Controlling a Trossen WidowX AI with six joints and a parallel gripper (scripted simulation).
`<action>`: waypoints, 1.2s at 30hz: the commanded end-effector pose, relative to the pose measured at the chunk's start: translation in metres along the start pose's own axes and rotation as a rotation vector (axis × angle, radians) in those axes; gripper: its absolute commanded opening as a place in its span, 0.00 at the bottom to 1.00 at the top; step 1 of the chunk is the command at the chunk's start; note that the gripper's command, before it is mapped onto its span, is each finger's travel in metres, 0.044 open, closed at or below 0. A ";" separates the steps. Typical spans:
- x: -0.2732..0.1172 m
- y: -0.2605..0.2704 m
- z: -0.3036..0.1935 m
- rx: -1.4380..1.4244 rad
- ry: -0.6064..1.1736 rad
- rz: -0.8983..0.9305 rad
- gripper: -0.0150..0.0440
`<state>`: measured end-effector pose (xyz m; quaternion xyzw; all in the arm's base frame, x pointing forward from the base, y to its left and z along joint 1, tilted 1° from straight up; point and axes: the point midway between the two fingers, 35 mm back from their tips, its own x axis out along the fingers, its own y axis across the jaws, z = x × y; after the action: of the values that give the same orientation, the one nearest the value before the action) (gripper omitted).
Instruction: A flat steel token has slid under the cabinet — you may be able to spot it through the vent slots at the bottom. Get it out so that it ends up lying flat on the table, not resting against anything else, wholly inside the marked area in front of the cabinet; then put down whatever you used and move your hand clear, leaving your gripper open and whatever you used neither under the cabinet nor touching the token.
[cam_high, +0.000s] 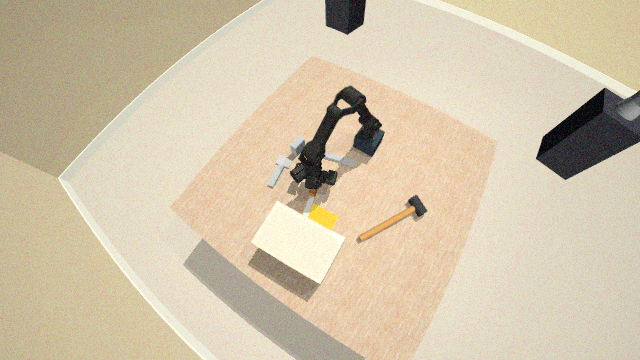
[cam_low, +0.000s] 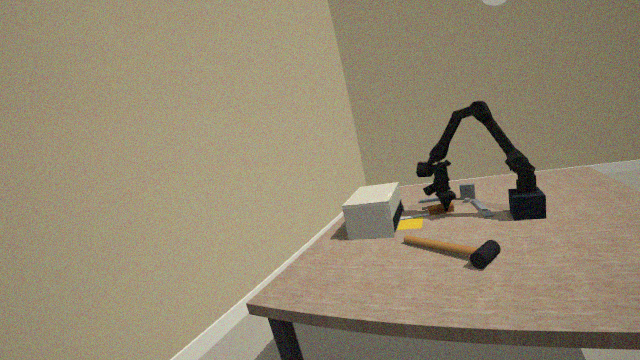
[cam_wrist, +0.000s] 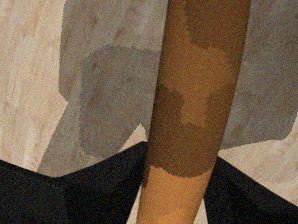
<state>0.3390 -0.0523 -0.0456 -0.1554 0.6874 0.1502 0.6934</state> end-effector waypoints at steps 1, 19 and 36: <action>0.001 0.000 -0.008 -0.001 0.005 0.002 0.25; 0.001 -0.001 -0.032 -0.001 0.007 0.002 0.25; 0.001 -0.003 -0.056 -0.001 0.008 0.002 0.25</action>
<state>0.2967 -0.0759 -0.0462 -0.1561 0.6883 0.1496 0.6924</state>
